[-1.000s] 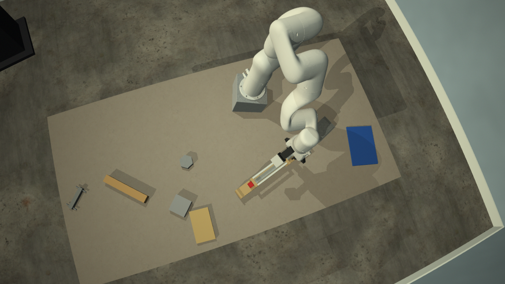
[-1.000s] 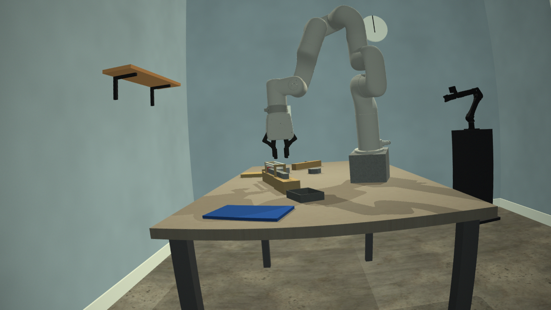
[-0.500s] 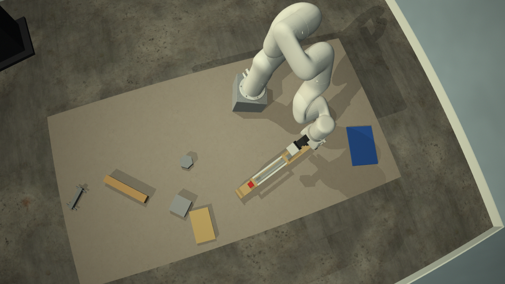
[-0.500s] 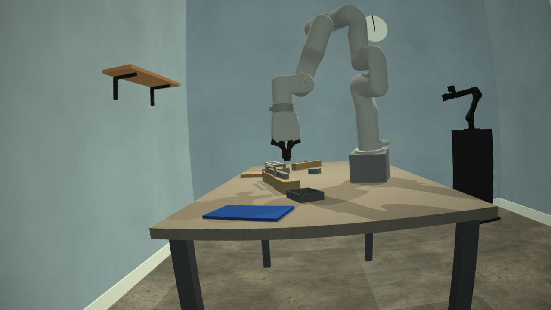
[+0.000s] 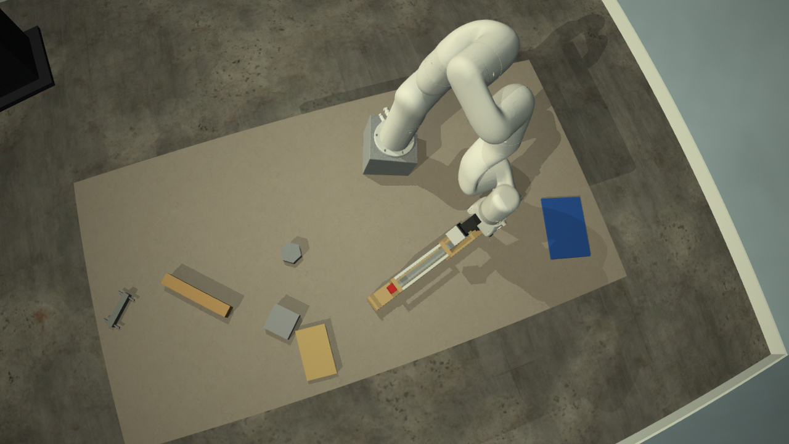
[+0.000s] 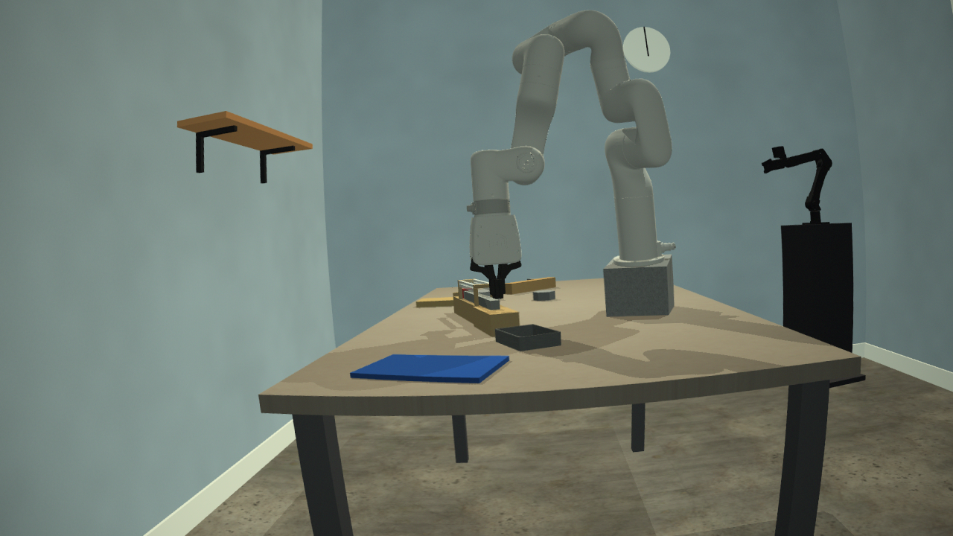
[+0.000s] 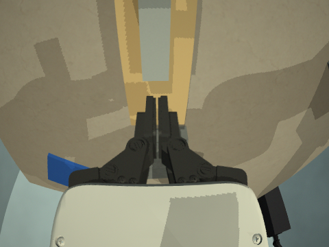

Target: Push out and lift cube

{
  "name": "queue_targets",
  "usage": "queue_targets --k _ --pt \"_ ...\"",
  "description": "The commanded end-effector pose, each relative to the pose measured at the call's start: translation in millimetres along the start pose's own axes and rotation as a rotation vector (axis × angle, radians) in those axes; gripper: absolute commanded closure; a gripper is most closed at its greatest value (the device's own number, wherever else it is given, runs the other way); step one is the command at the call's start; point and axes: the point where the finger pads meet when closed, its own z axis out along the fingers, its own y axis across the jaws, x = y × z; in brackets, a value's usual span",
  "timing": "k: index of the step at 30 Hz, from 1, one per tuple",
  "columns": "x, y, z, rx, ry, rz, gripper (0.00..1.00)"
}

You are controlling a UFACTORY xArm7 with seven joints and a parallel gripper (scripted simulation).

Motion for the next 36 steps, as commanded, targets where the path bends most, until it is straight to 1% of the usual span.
queue_targets --k 1,4,9,13,36 --pt "0 -2 5 0.004 -0.002 -0.001 1.00" --pt "0 -1 8 0.004 -0.002 -0.001 1.00" --pt "0 -2 19 0.004 -0.002 -0.001 1.00" --pt "0 -2 24 0.004 -0.002 -0.001 1.00" --pt "19 -2 24 0.004 -0.002 -0.001 1.00"
